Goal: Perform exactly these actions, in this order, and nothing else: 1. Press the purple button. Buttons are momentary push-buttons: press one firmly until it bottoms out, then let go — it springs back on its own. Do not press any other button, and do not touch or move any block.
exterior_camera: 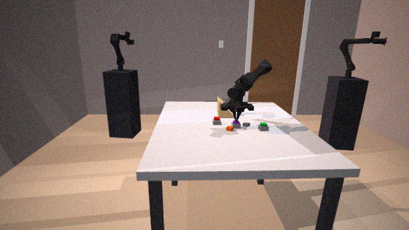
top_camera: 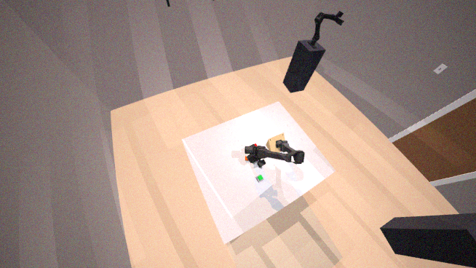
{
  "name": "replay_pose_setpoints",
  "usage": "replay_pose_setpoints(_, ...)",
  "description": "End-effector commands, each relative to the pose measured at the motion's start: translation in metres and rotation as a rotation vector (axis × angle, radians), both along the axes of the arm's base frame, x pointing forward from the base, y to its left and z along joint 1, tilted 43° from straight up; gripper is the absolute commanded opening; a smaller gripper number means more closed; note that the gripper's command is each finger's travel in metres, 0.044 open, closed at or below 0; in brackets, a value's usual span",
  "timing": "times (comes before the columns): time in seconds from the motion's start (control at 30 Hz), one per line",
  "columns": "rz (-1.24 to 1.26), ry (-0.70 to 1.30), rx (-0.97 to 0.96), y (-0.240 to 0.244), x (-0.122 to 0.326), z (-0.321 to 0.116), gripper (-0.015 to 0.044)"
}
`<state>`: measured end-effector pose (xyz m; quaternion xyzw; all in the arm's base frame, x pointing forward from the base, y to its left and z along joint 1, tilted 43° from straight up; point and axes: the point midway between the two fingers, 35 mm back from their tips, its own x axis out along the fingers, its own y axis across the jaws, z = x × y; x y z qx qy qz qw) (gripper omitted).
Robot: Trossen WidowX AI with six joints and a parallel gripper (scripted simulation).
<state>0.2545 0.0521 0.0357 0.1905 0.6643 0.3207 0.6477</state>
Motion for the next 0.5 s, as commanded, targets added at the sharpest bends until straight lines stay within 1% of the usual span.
replay_pose_setpoints(0.0,-0.002,-0.003,-0.003,-0.016,0.002,0.018,0.002)
replay_pose_setpoints(0.1,-0.002,-0.003,-0.002,-0.018,0.002,0.02,0.002)
replay_pose_setpoints(0.17,-0.001,-0.006,-0.005,-0.015,0.003,0.026,0.0073)
replay_pose_setpoints(0.23,0.003,-0.015,-0.011,-0.006,0.006,0.045,0.0125)
replay_pose_setpoints(0.33,0.009,-0.03,-0.019,0.02,0.002,0.097,0.0204)
replay_pose_setpoints(0.47,0.005,-0.022,-0.008,0.054,-0.023,0.16,0.0309)
